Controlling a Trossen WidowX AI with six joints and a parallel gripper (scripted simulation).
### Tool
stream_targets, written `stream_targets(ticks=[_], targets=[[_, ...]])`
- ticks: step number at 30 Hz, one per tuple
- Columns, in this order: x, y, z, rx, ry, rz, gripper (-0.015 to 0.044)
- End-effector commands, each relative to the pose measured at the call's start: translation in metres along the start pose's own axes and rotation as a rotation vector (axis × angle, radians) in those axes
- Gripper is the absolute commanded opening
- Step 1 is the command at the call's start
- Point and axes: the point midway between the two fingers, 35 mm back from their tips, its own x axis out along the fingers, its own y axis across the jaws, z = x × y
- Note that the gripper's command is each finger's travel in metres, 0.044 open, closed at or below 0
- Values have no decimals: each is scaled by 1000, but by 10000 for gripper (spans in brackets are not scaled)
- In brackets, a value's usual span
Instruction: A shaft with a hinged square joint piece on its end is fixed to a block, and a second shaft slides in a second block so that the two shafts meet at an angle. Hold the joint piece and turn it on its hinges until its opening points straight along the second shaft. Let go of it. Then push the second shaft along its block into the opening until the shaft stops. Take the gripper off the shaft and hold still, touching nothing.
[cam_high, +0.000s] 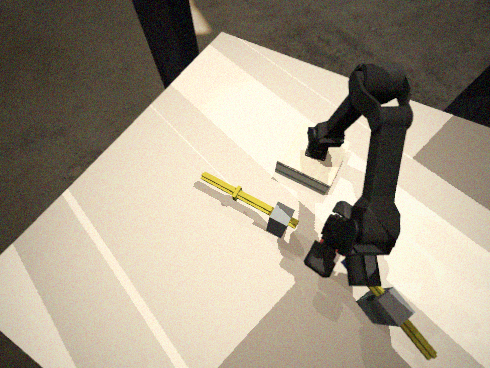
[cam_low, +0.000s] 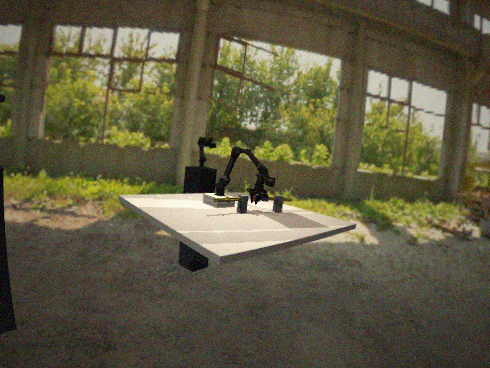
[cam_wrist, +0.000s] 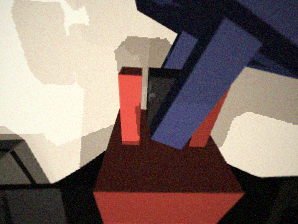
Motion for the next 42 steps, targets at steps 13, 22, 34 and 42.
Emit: stream_targets(ticks=[13, 22, 34, 42], targets=[[0, 0, 0, -4, 5, -1, 0], [0, 0, 0, -1, 1, 0, 0], [0, 0, 0, -1, 1, 0, 131], [0, 0, 0, -1, 1, 0, 278]])
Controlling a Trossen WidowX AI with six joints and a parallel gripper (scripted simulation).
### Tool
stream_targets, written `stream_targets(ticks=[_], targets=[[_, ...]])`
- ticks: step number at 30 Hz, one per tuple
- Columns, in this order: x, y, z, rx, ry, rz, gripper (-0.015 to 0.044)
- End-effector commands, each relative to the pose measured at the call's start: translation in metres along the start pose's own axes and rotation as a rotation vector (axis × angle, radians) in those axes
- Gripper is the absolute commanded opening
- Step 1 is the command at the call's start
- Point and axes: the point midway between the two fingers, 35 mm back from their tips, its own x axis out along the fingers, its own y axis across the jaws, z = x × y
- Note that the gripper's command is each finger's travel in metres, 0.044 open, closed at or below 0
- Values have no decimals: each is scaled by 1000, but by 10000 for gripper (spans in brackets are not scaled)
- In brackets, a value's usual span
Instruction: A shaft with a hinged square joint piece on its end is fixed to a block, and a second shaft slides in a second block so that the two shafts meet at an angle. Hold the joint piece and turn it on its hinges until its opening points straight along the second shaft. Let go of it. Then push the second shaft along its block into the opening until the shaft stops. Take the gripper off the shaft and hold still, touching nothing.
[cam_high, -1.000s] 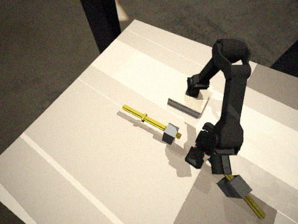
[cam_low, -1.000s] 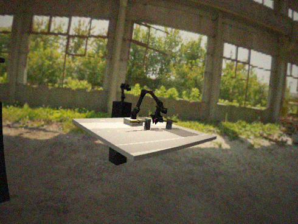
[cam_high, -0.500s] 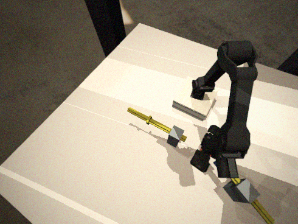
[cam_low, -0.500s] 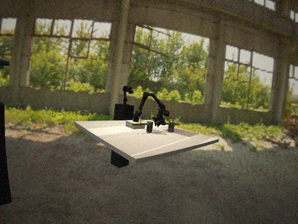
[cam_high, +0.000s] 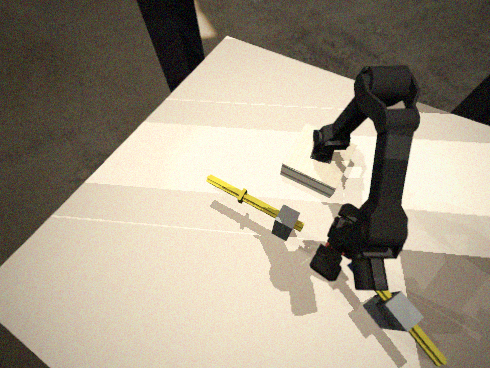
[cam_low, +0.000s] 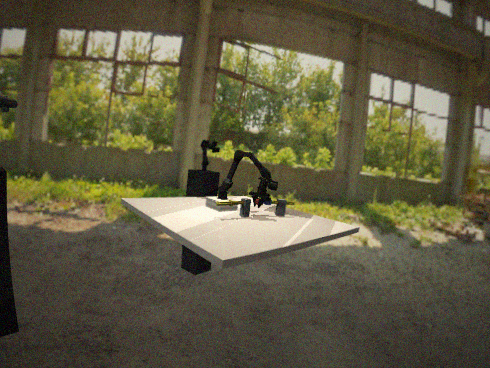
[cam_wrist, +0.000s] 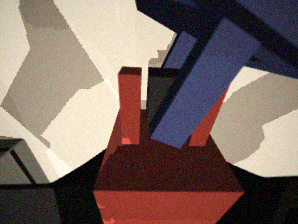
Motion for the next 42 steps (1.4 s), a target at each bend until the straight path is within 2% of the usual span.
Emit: stream_targets(ticks=[1, 6, 7, 21, 35, 42], targets=[[0, 0, 0, 2, 1, 0, 304], [0, 0, 0, 2, 1, 0, 436], [0, 0, 0, 2, 1, 0, 440], [0, 0, 0, 3, -4, 0, 440], [-26, 1, -8, 10, -437, -39, 440], [-27, 0, -8, 7, -456, -46, 440]])
